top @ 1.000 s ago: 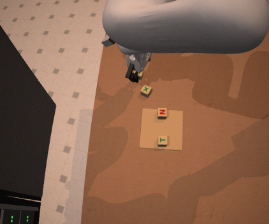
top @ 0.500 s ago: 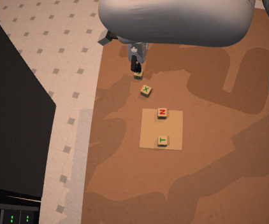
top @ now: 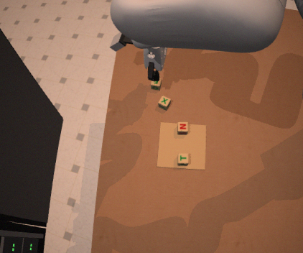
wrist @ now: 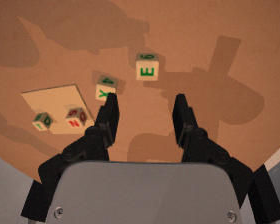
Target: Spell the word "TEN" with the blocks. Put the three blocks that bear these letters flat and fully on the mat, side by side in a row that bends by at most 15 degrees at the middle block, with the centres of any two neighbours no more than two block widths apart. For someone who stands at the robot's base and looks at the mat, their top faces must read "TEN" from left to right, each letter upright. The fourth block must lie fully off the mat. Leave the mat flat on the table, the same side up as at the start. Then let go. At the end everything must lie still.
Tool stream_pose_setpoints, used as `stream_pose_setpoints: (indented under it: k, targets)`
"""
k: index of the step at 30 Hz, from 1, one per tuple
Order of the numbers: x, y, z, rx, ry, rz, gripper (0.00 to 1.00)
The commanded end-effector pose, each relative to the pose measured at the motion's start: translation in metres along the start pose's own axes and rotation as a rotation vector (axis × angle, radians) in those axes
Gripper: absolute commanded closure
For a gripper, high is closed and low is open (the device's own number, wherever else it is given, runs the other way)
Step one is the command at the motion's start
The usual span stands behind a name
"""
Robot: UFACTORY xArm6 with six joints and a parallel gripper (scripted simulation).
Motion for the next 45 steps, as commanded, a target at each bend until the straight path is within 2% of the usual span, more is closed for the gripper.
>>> stream_pose_setpoints:
  k: [1, 26, 45]
  targets:
    - [0.000, -0.001, -0.001, 0.003, 0.001, -0.001, 0.36]
    - [0.000, -0.001, 0.001, 0.003, 0.000, -0.001, 0.36]
    - [0.001, -0.001, 0.021, 0.004, -0.001, -0.001, 0.36]
Point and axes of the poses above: the point where the finger pads meet when closed, its own z axis out along the fingers, its own x axis across the jaws, y = z × x, the point moved 4 cm from there along -z, back along the fingers, and after that the axes turned 8 degrees about z, right-handed, at the moved point
